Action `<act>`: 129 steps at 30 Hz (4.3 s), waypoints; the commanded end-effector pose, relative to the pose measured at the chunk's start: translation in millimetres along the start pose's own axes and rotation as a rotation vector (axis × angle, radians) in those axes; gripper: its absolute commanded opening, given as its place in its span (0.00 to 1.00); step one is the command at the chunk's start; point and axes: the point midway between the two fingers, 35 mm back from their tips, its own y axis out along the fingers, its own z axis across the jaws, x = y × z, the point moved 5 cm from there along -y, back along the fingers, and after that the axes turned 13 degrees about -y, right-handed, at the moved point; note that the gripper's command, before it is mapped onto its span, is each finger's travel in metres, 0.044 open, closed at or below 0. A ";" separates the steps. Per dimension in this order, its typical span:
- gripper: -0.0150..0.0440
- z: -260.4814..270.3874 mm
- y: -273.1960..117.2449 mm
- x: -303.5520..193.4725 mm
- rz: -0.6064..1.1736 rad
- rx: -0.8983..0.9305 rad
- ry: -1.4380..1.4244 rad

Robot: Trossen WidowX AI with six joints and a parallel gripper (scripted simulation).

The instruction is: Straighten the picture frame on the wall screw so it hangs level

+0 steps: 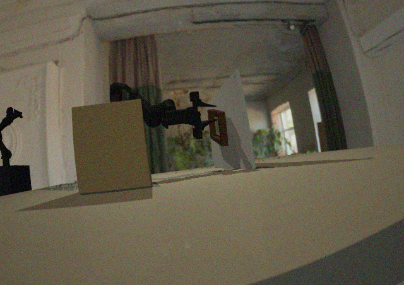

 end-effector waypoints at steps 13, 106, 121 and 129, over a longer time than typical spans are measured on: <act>0.44 -0.8 0.5 -0.1 0.002 -0.004 -0.006; 0.25 9.9 0.2 -0.4 0.002 -0.004 -0.006; 0.25 12.9 0.3 -5.1 0.002 -0.004 -0.006; 0.25 12.0 0.2 -5.5 0.002 -0.004 -0.006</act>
